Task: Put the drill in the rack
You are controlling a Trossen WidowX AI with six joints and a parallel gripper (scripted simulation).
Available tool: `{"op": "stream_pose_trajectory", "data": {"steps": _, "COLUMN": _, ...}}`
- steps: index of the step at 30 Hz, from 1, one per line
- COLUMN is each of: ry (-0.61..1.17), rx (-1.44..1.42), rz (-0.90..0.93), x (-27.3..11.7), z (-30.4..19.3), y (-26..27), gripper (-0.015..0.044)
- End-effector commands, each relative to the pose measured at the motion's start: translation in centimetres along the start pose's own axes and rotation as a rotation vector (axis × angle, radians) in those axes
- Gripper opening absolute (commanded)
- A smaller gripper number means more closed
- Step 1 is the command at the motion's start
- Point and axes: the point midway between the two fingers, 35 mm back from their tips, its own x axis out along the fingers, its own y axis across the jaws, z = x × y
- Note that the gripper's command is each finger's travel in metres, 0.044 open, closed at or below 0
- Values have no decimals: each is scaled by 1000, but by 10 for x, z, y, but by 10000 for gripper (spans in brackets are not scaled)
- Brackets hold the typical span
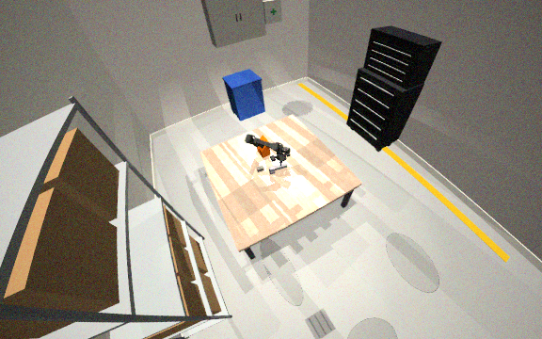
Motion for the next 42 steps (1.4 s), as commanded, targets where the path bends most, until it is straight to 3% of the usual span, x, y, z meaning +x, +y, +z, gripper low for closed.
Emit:
{"op": "stream_pose_trajectory", "data": {"steps": 1, "ry": 43, "rx": -8, "rz": -23, "x": 19, "z": -9, "y": -3, "gripper": 0}}
{"op": "stream_pose_trajectory", "data": {"steps": 27, "ry": 42, "rx": -8, "rz": -24, "x": 31, "z": -11, "y": -5, "gripper": 0}}
{"op": "stream_pose_trajectory", "data": {"steps": 31, "ry": 43, "rx": -8, "rz": -21, "x": 11, "z": -5, "y": -1, "gripper": 105}}
{"op": "stream_pose_trajectory", "data": {"steps": 36, "ry": 43, "rx": -8, "rz": -20, "x": -46, "z": 2, "y": 3, "gripper": 236}}
{"op": "stream_pose_trajectory", "data": {"steps": 42, "ry": 29, "rx": -44, "rz": -15, "x": -43, "z": 2, "y": 0, "gripper": 394}}
